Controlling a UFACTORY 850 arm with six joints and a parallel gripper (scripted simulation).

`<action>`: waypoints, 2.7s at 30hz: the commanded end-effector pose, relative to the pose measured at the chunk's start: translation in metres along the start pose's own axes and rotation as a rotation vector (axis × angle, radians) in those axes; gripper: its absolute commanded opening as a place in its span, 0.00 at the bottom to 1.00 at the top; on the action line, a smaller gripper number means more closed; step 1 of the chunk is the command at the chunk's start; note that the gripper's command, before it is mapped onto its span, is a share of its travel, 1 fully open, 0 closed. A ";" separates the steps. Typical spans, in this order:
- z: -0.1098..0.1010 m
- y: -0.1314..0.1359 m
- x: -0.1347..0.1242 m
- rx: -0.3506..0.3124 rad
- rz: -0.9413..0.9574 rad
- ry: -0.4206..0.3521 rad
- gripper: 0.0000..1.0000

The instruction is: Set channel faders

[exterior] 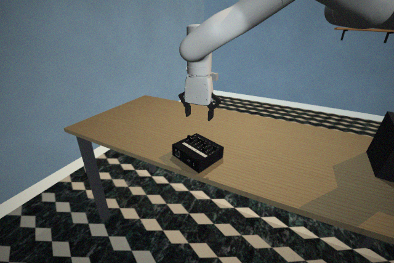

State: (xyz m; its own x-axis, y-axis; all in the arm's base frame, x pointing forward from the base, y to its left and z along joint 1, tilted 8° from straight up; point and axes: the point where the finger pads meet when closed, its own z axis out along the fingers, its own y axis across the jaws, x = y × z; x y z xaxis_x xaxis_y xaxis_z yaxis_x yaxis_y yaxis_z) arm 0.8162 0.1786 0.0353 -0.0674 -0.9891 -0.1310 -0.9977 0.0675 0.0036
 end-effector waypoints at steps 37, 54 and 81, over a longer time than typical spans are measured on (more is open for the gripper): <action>0.077 0.026 -0.046 0.025 0.361 -0.007 0.00; 0.077 0.026 -0.046 0.025 0.361 -0.007 0.00; 0.091 0.025 -0.046 0.025 0.361 -0.007 0.00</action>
State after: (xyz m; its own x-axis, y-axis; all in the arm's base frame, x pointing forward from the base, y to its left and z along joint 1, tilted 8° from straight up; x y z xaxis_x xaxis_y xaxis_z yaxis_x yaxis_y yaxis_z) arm 0.7935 0.2376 -0.0494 -0.4157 -0.9001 -0.1303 -0.9091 0.4157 0.0287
